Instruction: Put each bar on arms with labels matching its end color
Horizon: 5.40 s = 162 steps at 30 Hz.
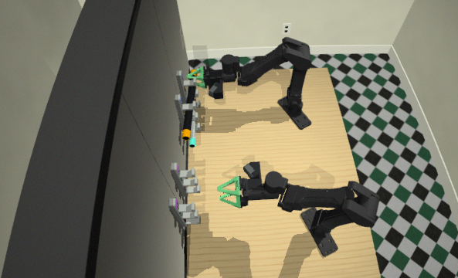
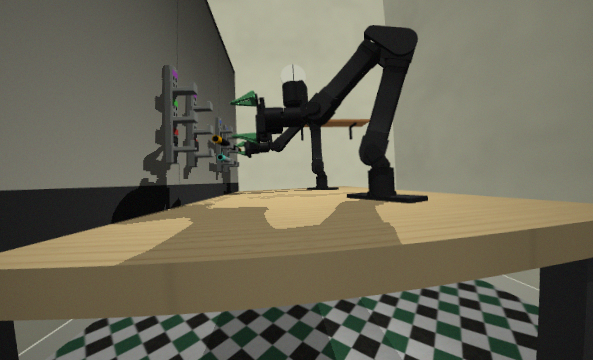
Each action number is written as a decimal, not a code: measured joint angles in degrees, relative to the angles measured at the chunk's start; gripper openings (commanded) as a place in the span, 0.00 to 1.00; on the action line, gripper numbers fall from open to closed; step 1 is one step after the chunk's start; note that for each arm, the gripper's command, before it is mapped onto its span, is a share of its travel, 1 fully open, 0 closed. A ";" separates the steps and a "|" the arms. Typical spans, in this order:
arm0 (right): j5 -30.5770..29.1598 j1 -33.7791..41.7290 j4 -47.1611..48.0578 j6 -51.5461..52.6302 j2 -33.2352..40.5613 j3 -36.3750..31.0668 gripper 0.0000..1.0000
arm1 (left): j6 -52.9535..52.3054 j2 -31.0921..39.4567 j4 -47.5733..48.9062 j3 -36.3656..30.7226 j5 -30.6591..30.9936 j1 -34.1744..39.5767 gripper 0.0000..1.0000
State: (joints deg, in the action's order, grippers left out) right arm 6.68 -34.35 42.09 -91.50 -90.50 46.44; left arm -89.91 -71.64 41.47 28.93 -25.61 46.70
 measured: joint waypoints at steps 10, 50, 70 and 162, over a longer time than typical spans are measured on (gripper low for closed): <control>0.00 0.00 1.22 0.24 -0.35 -0.37 0.00 | 0.00 0.00 0.00 0.00 0.00 0.00 1.00; 0.02 0.00 3.06 0.61 -0.92 -0.92 0.00 | 0.00 0.00 0.00 0.00 0.02 0.00 1.00; 0.02 0.00 3.45 0.70 -1.05 -1.03 0.00 | 0.00 0.00 0.00 0.00 0.02 0.00 1.00; 0.02 0.00 5.25 1.03 -1.60 -1.55 0.22 | 0.00 0.00 0.00 0.00 0.07 0.00 1.00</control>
State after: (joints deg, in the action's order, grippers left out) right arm 6.70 -34.35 47.33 -90.48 -92.09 44.88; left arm -89.91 -71.64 41.47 28.93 -25.54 46.70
